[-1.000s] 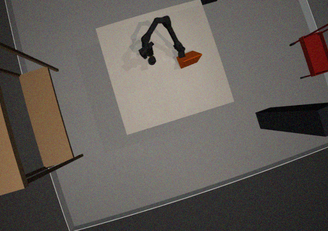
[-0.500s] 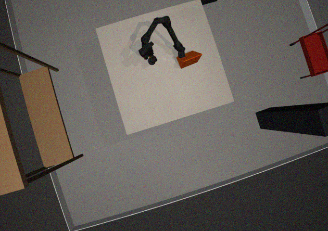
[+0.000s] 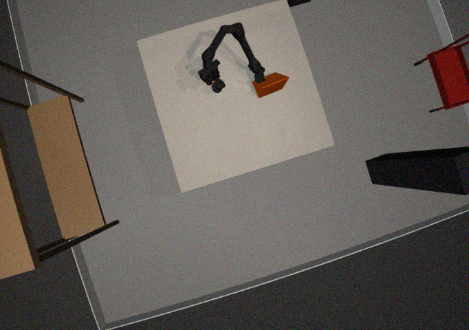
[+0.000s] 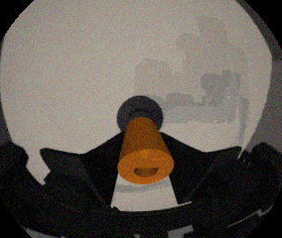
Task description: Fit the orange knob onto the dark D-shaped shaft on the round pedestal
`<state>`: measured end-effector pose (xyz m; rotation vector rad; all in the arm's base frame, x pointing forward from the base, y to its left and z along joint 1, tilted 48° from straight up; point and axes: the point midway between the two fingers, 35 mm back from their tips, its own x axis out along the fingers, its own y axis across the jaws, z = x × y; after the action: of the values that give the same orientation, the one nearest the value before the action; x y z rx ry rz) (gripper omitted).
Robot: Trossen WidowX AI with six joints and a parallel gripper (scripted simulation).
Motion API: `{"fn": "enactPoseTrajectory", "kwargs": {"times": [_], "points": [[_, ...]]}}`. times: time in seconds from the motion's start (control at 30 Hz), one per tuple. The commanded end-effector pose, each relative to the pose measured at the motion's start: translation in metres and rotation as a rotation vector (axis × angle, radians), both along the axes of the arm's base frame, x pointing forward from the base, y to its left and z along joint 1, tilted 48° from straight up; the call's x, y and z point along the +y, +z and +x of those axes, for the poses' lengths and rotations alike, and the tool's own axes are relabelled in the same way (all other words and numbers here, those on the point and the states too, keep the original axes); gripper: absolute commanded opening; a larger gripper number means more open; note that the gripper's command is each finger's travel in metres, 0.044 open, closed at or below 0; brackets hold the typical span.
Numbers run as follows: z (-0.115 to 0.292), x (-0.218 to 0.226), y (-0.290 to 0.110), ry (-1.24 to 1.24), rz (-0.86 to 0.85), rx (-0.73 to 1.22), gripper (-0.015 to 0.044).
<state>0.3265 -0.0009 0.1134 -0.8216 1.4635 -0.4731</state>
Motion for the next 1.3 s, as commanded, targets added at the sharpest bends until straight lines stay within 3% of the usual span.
{"fn": "enactPoseTrajectory", "kwargs": {"times": [0.0, 0.4, 0.63, 1.27], "points": [[0.0005, -0.0003, 0.0001, 0.003, -0.002, 0.000, 0.0000], [0.0010, 0.0036, 0.0027, 0.009, -0.003, 0.006, 0.0000], [0.0011, 0.0030, 0.0021, 0.143, -0.021, 0.151, 0.0000], [0.0011, -0.0003, -0.0003, 0.145, -0.021, 0.153, 0.0000]]}}
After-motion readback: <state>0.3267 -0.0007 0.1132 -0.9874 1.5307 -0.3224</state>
